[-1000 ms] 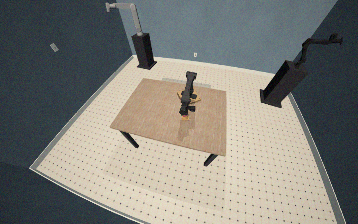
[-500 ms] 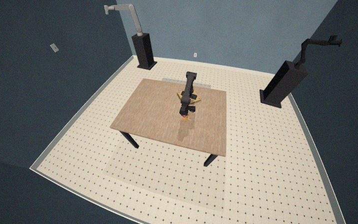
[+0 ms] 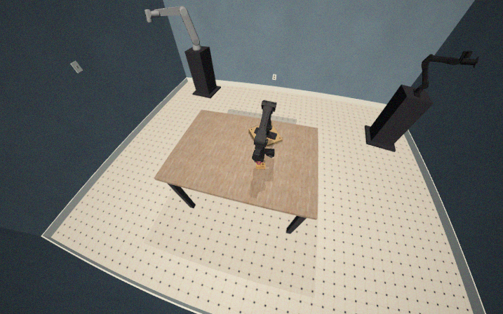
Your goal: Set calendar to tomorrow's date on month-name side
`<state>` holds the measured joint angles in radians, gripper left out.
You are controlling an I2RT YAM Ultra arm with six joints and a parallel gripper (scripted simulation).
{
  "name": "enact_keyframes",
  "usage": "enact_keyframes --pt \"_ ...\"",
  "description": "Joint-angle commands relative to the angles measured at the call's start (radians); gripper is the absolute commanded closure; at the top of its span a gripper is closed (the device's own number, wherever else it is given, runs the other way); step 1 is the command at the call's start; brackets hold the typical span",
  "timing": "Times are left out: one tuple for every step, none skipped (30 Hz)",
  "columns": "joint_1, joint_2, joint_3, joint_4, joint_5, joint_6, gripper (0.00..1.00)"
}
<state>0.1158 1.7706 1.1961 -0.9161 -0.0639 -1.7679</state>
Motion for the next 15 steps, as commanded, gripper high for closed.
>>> enact_keyframes --pt "0.004 0.002 0.022 -0.007 -0.006 0.001 0.74" --pt "0.004 0.002 0.022 -0.007 -0.006 0.0 0.74" --pt "0.004 0.003 0.023 -0.007 -0.006 0.0 0.74" --pt "0.004 0.004 0.025 -0.007 -0.006 0.0 0.74" --pt "0.004 0.005 0.026 -0.008 -0.006 0.0 0.74" --pt "0.004 0.006 0.028 -0.008 -0.006 -0.001 0.74" --pt "0.004 0.007 0.029 -0.008 -0.006 -0.001 0.74" --pt "0.003 0.008 0.029 -0.008 -0.007 -0.001 0.74" --pt "0.003 0.009 0.029 -0.009 -0.007 -0.002 0.74" --pt "0.003 0.01 0.029 -0.009 -0.007 -0.002 0.74" --pt "0.003 0.011 0.029 -0.009 -0.007 -0.002 0.74" --pt "0.003 0.011 0.029 -0.009 -0.007 -0.003 0.74" --pt "0.003 0.012 0.029 -0.009 -0.007 -0.003 0.74" --pt "0.003 0.012 0.03 -0.009 -0.007 -0.003 0.74" --pt "0.003 0.012 0.03 -0.009 -0.007 -0.003 0.74"
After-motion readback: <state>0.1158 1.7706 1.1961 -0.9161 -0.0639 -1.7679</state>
